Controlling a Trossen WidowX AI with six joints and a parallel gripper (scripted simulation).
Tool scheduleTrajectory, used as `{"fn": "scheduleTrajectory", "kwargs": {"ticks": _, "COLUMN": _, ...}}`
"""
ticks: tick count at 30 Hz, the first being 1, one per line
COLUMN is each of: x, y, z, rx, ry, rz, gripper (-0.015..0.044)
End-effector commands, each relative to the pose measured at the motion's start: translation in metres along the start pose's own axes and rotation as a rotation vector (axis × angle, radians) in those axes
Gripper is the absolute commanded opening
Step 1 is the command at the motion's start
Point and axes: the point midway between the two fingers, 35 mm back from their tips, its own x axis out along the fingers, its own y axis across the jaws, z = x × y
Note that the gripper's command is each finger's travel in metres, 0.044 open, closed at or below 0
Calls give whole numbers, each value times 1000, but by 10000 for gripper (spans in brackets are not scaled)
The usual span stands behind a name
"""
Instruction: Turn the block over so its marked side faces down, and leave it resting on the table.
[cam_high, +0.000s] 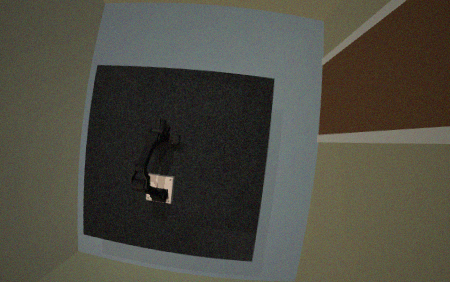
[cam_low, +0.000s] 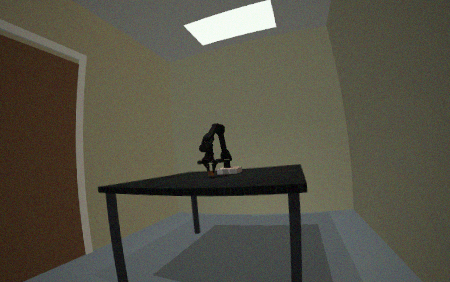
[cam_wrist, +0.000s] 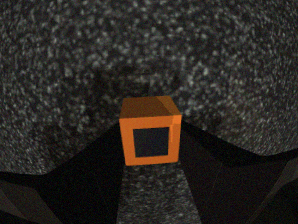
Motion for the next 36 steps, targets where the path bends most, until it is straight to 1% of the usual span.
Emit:
{"fn": "scheduleTrajectory", "kwargs": {"ticks": 1, "x": -9, "y": -1, "z": 3, "rx": -4, "ry": -16, "rz": -6, "gripper": 0}}
{"fn": "scheduleTrajectory", "kwargs": {"ticks": 4, "x": -8, "y": -1, "z": 4, "rx": -4, "ry": -39, "rz": -6, "gripper": 0}}
{"fn": "scheduleTrajectory", "kwargs": {"ticks": 19, "x": 1, "y": -1, "z": 6, "rx": -5, "ry": -268, "rz": -7, "gripper": 0}}
{"fn": "scheduleTrajectory", "kwargs": {"ticks": 36, "x": 1, "y": -1, "z": -1, "rx": -5, "ry": -524, "rz": -5, "gripper": 0}}
